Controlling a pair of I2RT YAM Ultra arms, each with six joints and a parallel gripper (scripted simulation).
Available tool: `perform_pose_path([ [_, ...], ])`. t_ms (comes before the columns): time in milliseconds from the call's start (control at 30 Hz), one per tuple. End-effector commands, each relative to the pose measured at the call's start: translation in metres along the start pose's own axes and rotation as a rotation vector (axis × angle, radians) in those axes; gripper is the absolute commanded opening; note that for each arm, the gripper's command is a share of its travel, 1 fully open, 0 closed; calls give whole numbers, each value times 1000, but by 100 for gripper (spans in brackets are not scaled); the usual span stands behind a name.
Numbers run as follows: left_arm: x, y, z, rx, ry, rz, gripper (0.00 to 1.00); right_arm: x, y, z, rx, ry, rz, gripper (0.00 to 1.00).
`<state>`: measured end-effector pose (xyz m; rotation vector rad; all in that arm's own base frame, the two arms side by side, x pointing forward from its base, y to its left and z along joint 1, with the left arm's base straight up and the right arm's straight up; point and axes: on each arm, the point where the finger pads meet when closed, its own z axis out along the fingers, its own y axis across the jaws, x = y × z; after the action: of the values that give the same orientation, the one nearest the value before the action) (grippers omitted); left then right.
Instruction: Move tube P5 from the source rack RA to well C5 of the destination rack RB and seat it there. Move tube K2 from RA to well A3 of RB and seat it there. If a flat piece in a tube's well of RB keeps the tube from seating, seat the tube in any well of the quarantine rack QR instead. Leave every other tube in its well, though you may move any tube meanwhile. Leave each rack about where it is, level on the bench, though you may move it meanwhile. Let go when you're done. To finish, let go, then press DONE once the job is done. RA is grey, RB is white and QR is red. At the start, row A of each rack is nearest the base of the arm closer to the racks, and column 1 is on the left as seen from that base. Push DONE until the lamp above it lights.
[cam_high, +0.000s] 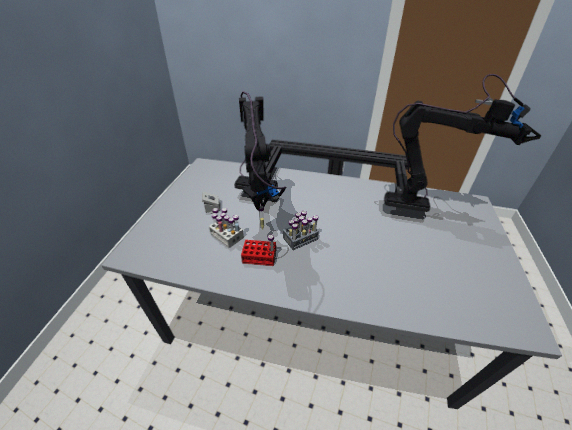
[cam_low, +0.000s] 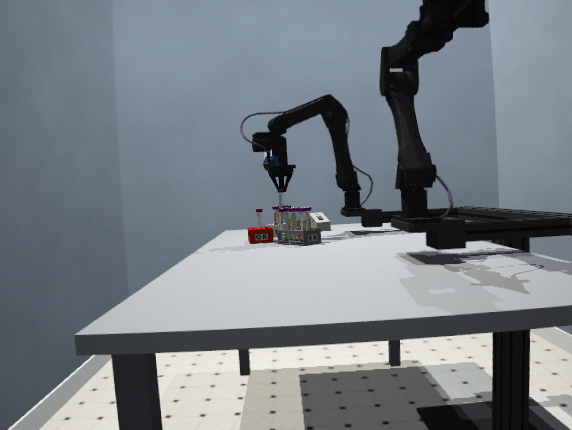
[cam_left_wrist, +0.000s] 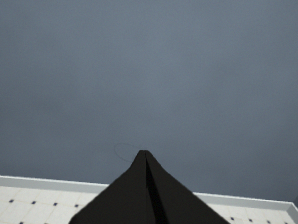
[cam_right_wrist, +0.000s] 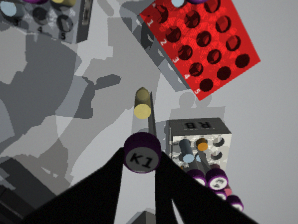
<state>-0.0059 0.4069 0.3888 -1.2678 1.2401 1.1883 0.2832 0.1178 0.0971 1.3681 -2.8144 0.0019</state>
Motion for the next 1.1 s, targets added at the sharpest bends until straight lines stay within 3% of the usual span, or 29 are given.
perform_pose_path([
  [0,-26,1,-11,1,-59,6,0,-7,1,-17,14,-45,176,0],
  [1067,-26,1,-11,1,-59,6,0,-7,1,-17,-2,-49,1109,0],
])
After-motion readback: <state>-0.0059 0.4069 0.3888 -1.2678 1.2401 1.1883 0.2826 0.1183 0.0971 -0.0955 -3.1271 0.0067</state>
